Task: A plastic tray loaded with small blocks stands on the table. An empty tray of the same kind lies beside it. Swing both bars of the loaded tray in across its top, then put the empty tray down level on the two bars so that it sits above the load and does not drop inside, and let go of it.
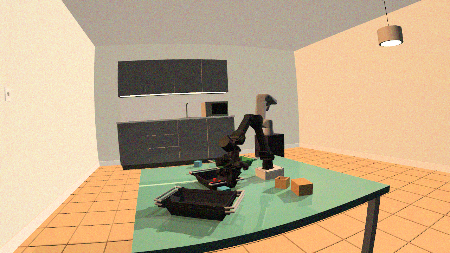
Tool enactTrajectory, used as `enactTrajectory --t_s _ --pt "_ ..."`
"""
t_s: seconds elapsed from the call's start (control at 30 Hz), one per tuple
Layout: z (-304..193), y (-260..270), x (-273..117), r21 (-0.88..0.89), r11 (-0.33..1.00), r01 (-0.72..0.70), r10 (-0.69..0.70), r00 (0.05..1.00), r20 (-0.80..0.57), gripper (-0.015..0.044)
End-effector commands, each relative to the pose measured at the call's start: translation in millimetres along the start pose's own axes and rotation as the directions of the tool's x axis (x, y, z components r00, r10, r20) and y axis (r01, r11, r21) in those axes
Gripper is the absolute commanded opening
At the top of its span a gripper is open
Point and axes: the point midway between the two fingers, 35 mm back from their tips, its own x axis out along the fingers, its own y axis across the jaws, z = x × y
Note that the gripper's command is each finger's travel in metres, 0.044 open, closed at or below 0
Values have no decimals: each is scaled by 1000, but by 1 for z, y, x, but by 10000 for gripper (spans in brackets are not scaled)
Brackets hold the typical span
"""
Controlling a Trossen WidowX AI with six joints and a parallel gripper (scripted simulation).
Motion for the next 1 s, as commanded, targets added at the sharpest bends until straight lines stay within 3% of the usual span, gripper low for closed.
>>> enactTrajectory --t_s 0.0,0.33,0.67,0.97 --pt "-23 -65 -38 33 971 235 -223 952 -208 88" --pt "-61 -121 -100 13 898 440 -386 800 -461 88" --pt "-61 -121 -98 13 898 440 -386 800 -461 88" --pt "-77 -136 -68 13 898 440 -386 800 -461 88"
